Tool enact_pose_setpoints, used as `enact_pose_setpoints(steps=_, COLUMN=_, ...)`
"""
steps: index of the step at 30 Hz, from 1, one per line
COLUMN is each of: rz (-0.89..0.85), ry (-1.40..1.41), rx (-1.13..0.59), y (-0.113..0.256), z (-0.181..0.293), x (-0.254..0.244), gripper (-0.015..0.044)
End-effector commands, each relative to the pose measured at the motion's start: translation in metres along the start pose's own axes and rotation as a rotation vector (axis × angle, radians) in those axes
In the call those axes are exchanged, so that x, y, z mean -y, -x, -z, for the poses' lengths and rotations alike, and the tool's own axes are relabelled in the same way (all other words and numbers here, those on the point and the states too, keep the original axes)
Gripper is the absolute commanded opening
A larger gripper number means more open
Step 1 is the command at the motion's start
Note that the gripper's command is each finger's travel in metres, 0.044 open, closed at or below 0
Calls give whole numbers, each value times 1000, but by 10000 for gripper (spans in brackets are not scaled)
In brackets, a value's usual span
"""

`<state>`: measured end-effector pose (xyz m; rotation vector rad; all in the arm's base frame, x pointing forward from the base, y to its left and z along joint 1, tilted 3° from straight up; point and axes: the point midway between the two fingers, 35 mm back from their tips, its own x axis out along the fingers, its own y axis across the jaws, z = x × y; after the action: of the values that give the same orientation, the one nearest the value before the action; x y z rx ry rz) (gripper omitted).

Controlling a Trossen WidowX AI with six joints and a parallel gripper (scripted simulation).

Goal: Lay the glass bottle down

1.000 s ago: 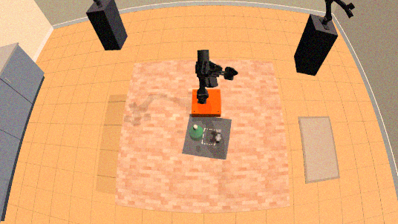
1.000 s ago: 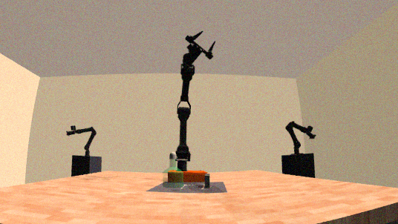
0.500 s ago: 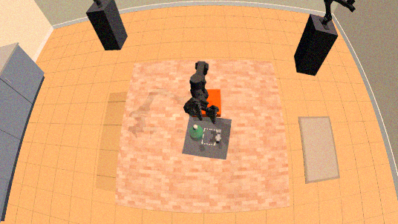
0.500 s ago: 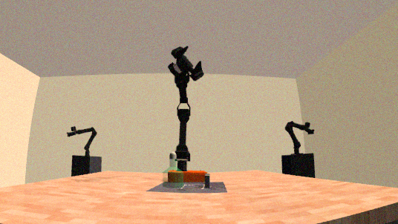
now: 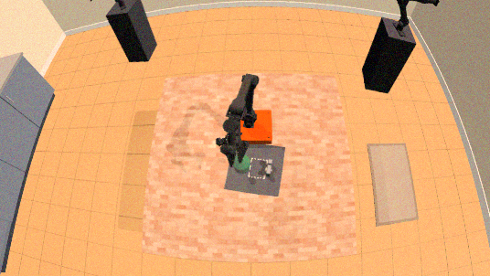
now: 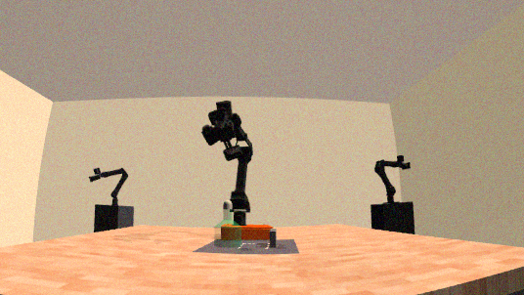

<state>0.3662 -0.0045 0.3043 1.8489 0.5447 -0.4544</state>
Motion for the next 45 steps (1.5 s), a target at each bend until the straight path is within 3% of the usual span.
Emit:
enact_pose_setpoints(steps=1, rz=199, ry=94, rx=125, y=-2, z=-43, x=65, gripper=440)
enact_pose_setpoints(steps=9, rz=526, ry=221, rx=222, y=17, z=-97, x=162, gripper=440)
enact_pose_setpoints(steps=14, rz=606, ry=216, rx=228, y=12, z=-100, x=167, gripper=440)
enact_pose_setpoints(steps=22, rz=952, ry=176, rx=271, y=-13, z=-111, x=184, gripper=440)
enact_pose_setpoints(steps=45, rz=961, ry=175, rx=270, y=-17, z=-90, x=190, gripper=440)
